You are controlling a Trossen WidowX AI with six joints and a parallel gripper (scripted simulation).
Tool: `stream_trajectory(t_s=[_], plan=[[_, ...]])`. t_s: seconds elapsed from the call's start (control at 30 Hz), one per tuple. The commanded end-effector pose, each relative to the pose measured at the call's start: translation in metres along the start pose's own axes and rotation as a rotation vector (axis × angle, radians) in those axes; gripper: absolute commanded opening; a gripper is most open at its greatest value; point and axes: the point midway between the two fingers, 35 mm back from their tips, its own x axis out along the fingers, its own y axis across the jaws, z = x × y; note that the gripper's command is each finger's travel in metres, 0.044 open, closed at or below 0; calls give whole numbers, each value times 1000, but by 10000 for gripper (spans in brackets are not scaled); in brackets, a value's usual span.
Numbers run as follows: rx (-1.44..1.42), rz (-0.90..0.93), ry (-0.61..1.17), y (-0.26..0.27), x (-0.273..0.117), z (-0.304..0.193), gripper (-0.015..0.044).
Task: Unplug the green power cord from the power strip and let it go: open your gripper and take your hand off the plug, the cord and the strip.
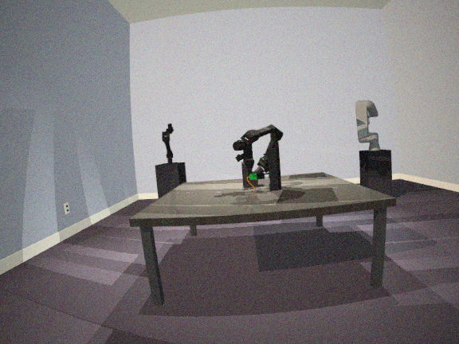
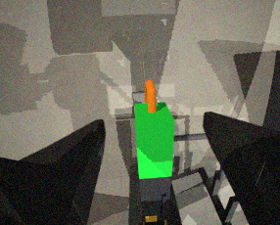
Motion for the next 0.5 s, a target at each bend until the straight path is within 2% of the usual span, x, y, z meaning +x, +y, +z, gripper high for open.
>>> stream_trajectory(t_s=[0.0,0.03,0.2,0.47], plan=[[4,3,5,0,0,5,420],[4,3,4,1,-2,12,440],[4,3,1,0,-10,56,440],[4,3,1,-1,-11,59,440]])
